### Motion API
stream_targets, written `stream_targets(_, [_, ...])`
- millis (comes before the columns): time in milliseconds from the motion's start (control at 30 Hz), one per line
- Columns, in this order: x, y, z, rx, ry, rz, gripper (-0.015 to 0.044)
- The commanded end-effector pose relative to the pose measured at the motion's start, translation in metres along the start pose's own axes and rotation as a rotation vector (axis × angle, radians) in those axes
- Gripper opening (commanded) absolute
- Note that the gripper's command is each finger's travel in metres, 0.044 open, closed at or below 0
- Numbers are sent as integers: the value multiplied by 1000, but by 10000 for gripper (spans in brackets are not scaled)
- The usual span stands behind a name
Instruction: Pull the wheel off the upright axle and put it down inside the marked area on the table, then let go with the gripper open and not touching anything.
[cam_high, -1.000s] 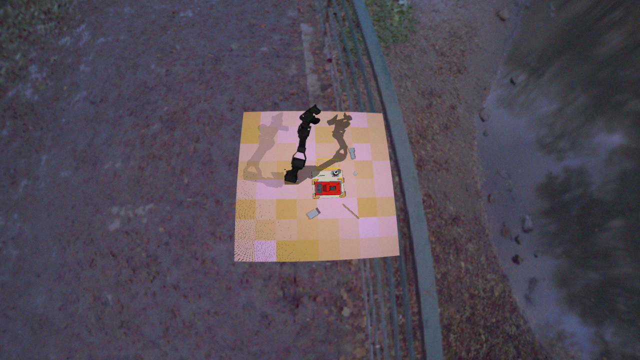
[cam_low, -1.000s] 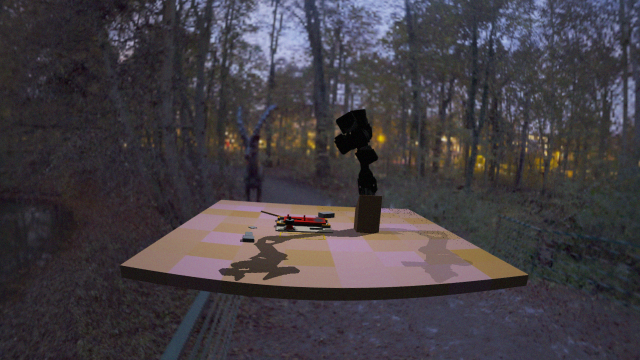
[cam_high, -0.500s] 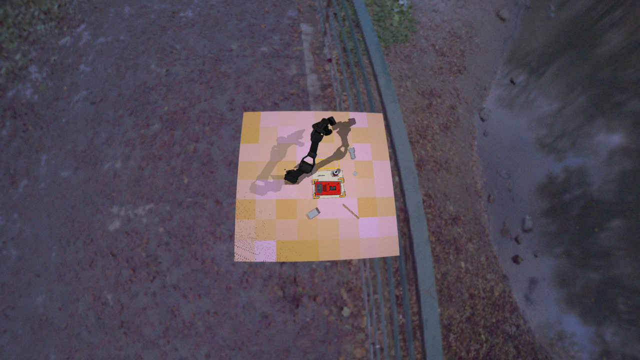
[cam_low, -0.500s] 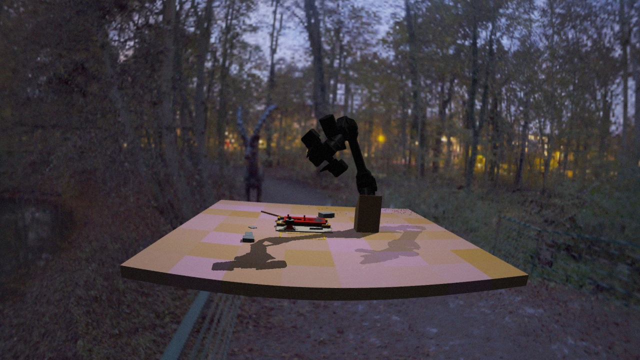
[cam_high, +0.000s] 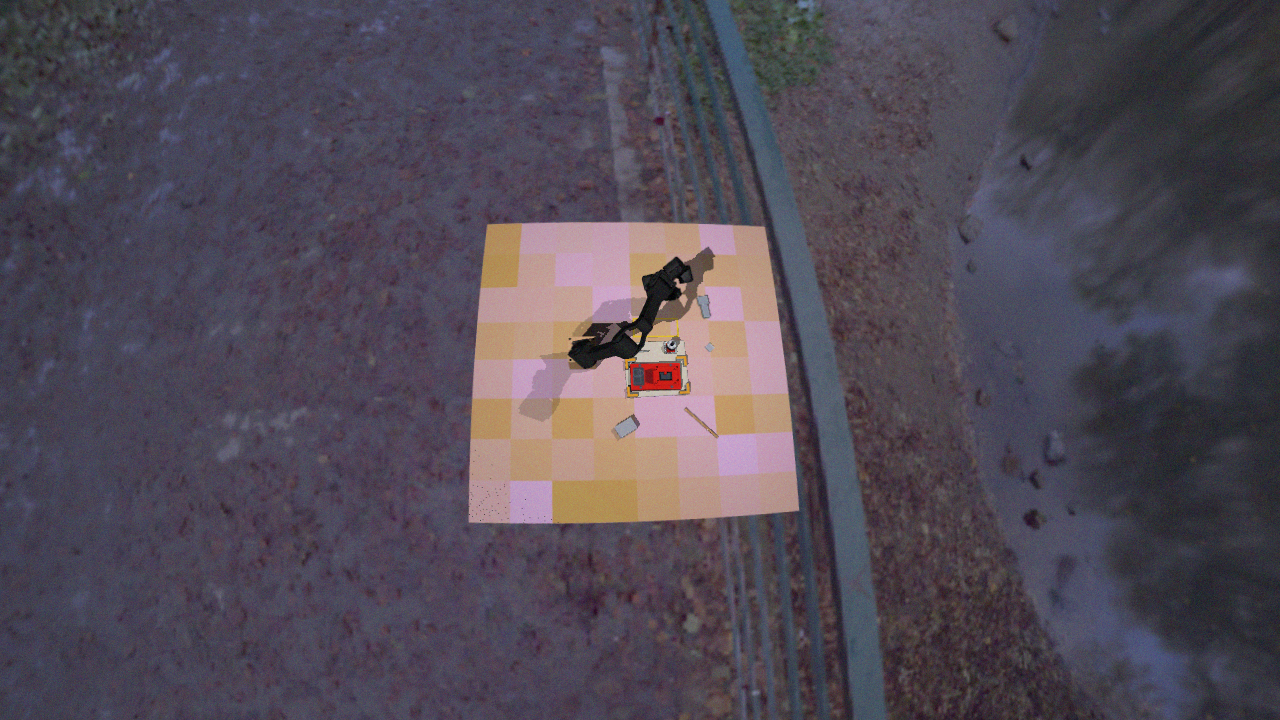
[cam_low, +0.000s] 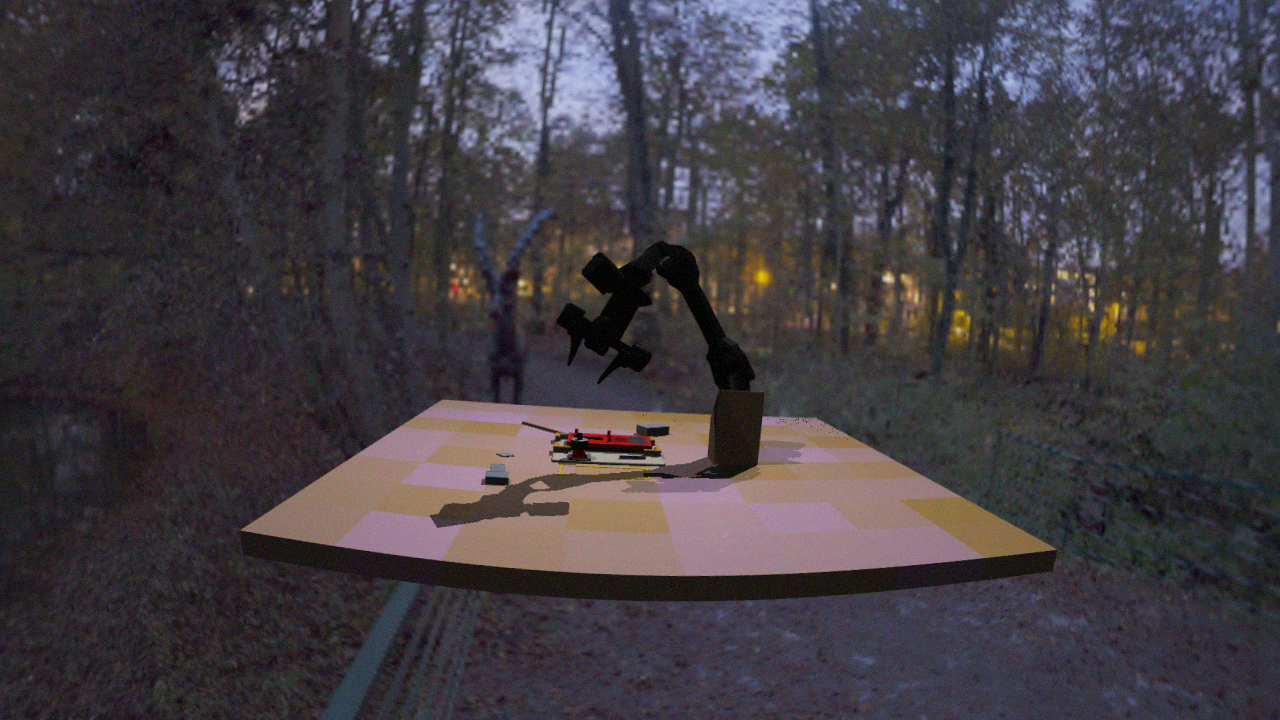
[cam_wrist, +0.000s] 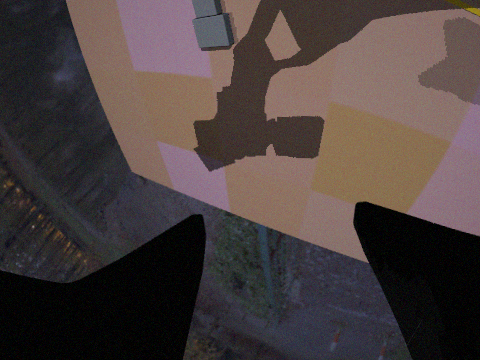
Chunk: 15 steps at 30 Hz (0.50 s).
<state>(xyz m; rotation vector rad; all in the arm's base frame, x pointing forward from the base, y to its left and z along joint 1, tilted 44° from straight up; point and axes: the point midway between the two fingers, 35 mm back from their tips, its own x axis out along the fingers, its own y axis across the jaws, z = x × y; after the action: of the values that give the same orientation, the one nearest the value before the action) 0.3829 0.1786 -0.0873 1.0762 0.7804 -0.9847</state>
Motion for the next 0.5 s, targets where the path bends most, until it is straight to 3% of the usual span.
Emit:
stream_targets(0, [1,7,36,42,-79,-43,300])
stream_targets(467, [-1,-14,170,102,-356,-322,300])
